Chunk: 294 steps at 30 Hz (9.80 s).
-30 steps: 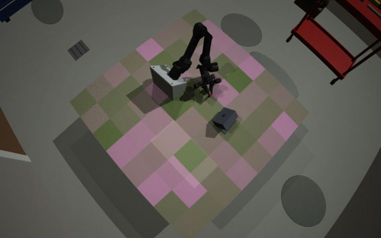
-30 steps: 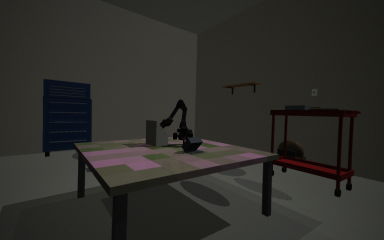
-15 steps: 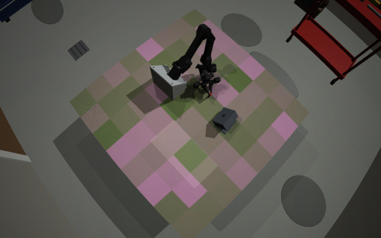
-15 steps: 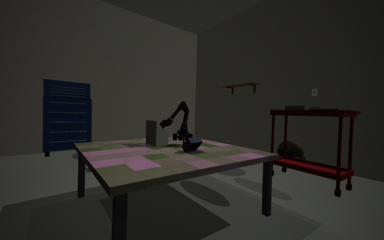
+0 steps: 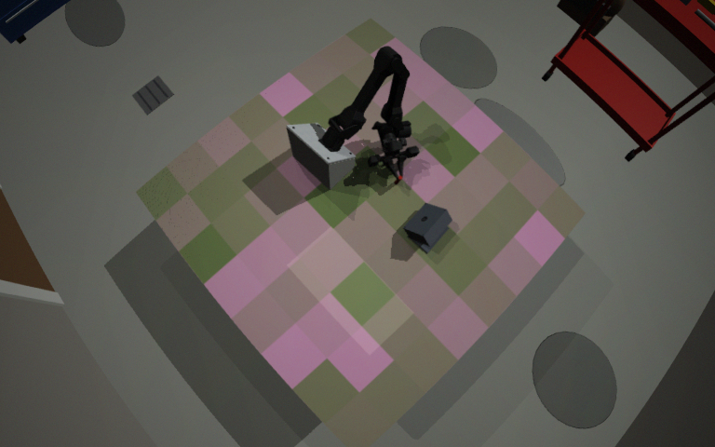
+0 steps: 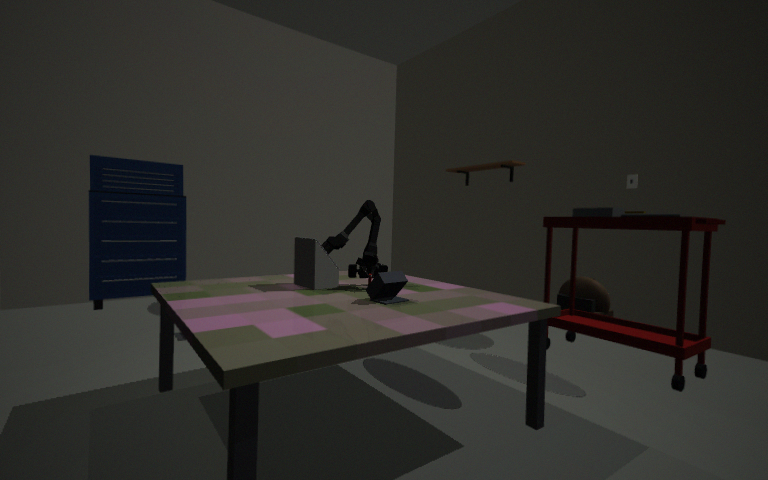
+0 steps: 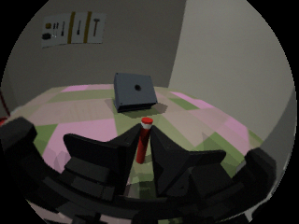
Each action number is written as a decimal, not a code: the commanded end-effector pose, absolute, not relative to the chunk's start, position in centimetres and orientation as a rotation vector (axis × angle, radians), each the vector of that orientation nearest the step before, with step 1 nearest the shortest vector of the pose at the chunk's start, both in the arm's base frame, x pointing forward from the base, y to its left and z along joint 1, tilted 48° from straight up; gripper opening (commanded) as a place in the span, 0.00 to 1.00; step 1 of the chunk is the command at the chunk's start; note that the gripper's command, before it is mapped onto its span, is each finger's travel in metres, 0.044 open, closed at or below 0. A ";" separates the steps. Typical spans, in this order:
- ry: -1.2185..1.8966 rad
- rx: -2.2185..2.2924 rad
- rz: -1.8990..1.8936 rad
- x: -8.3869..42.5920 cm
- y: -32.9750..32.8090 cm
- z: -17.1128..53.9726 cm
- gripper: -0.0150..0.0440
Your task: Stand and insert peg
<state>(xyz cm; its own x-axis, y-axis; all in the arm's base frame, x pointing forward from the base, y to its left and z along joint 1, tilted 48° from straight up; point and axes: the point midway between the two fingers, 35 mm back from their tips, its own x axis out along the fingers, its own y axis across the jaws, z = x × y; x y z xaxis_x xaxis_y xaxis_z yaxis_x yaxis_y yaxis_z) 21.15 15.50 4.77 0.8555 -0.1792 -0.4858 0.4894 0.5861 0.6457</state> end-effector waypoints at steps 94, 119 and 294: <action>0.325 0.849 -0.424 20.1 15.8 4.7 0.52; 0.354 0.858 -0.452 21.5 11.8 9.6 1.00; 1.617 0.945 0.373 23.3 9.5 7.7 0.25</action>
